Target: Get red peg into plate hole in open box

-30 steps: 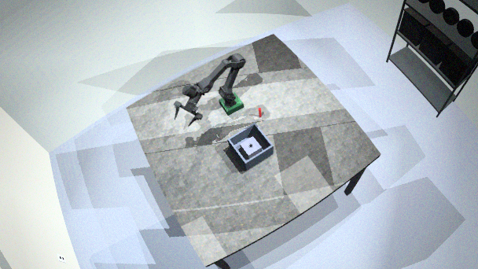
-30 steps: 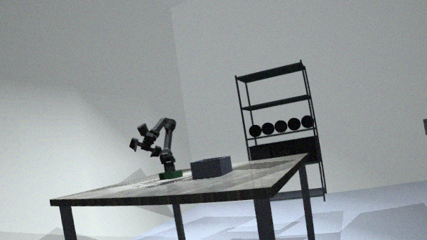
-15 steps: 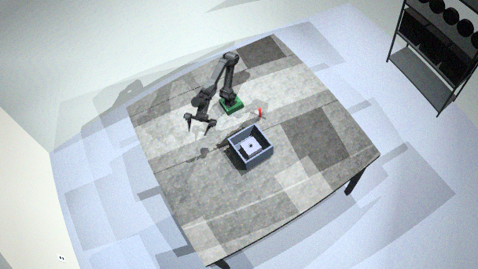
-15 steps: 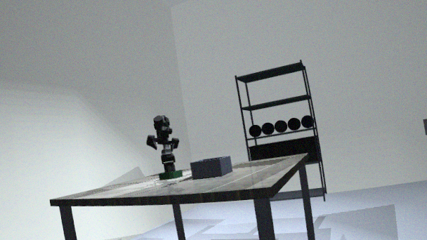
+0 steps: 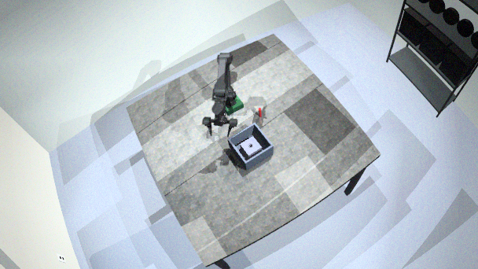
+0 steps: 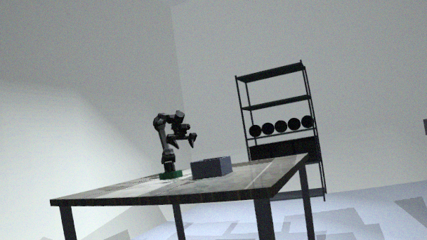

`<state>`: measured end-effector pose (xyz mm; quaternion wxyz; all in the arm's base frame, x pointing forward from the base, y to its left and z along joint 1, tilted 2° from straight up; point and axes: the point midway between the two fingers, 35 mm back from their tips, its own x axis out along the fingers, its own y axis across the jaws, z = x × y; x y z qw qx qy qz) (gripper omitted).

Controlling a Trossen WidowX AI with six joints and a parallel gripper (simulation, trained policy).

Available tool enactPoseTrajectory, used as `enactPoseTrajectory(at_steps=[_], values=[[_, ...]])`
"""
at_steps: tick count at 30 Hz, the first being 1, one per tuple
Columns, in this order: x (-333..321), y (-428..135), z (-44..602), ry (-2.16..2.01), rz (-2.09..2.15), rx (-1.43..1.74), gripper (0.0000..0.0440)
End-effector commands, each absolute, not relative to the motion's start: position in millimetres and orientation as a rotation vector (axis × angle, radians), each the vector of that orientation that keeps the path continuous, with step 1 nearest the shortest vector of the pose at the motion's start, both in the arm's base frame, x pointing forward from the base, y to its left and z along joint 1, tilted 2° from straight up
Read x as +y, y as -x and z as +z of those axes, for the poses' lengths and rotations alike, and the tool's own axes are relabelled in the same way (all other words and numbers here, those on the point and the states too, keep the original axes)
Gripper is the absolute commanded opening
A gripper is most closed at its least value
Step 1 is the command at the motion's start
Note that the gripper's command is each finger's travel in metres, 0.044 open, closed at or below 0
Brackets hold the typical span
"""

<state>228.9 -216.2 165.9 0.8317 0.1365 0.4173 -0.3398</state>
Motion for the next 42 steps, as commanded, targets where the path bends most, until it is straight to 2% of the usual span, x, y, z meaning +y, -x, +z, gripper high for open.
enactPoseTrajectory(at_steps=[1, 18, 42], values=[[-184.9, -246.5, 161.4, -0.342, -0.682, 0.948, 0.0440], [-50.6, -265.9, 151.9, -0.489, -0.612, 1.179, 0.0440], [86.5, -199.7, 114.2, -0.515, -0.775, 1.468, 0.0440]])
